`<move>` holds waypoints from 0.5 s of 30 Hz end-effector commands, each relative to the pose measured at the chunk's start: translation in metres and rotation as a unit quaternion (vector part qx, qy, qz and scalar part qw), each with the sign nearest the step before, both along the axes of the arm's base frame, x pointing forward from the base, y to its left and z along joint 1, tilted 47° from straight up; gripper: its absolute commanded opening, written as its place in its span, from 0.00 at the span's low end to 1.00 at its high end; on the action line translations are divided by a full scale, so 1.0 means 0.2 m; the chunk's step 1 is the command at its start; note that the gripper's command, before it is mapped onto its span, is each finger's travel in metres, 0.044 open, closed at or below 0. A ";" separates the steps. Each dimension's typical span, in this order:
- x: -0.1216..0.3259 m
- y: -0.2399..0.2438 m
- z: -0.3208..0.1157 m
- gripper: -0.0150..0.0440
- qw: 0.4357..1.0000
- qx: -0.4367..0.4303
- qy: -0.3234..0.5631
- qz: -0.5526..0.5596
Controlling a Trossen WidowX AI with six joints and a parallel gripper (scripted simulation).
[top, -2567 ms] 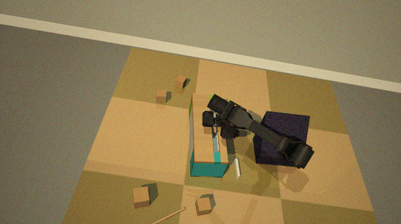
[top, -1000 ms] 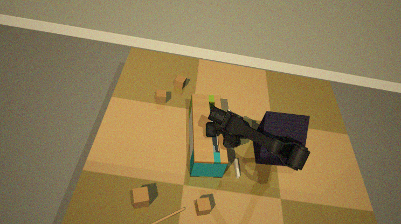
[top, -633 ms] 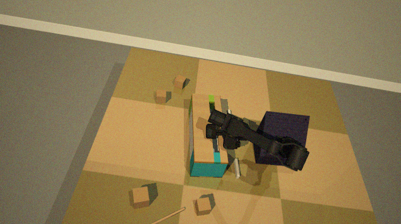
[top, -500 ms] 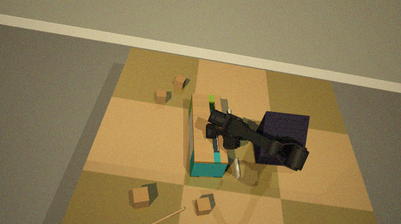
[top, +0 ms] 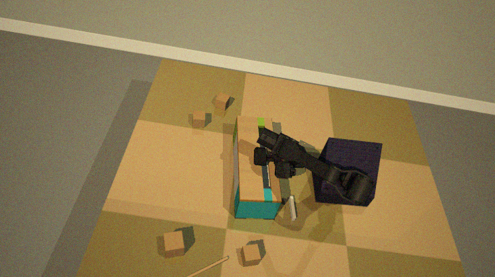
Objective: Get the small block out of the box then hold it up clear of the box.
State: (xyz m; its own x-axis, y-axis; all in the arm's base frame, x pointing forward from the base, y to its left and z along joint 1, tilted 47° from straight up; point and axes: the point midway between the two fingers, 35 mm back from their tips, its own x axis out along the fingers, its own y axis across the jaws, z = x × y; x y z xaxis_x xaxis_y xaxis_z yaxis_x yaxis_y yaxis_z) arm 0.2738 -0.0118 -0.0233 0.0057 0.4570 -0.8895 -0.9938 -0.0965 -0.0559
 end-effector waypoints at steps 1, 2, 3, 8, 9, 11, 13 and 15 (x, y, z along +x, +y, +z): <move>0.01 -0.03 -0.03 0.93 1.000 -0.002 -0.001 0.001; 0.01 -0.03 -0.03 0.93 1.000 -0.002 -0.001 0.001; 0.01 -0.04 -0.04 0.93 1.000 -0.002 -0.001 0.001; 0.01 -0.07 -0.07 0.93 1.000 -0.002 -0.001 0.001; 0.01 -0.08 -0.08 0.93 1.000 -0.002 -0.001 0.001; 0.02 -0.09 -0.09 0.93 1.000 -0.003 -0.001 0.001; 0.02 -0.10 -0.10 0.93 1.000 -0.003 -0.002 0.001; 0.02 -0.11 -0.12 0.93 1.000 -0.003 -0.002 0.001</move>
